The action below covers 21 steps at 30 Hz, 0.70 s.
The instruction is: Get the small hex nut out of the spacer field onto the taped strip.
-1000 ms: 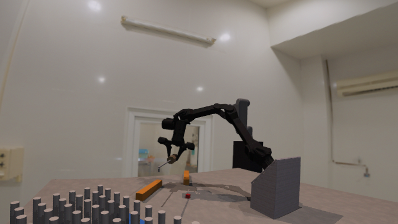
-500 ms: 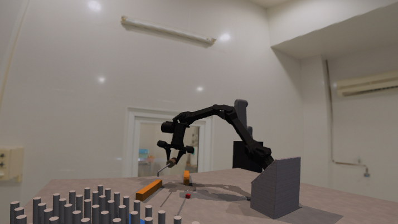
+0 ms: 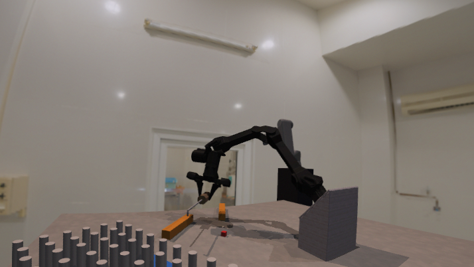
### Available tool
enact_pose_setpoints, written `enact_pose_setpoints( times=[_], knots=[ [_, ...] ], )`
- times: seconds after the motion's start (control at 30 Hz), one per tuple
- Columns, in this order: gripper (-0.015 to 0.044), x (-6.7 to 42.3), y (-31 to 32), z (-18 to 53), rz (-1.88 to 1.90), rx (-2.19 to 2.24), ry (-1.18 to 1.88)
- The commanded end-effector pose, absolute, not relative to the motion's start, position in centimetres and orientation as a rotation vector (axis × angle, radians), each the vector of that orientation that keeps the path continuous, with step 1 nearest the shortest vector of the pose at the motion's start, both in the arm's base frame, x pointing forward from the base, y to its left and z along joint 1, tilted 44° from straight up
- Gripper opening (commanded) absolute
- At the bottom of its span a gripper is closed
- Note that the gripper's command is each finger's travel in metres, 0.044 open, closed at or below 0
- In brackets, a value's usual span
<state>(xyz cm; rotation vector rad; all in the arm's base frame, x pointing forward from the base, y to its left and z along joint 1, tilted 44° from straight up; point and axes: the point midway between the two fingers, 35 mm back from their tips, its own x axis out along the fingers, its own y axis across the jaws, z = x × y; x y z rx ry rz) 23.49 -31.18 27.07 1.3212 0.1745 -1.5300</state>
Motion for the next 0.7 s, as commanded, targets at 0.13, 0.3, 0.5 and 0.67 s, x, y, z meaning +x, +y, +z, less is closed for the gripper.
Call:
enact_pose_setpoints(
  times=[0.13,0.3,0.5,0.67],
  knots=[
    [0.0000,23.5,-31.7,26.3,-1.523,1.321,0.183],
    [0.0000,23.5,-32.2,25.9,-1.523,1.320,0.183],
    [0.0000,23.4,-32.6,25.4,-1.523,1.320,0.183],
    [0.0000,23.3,-33.1,25.0,-1.523,1.320,0.183]
  ],
)
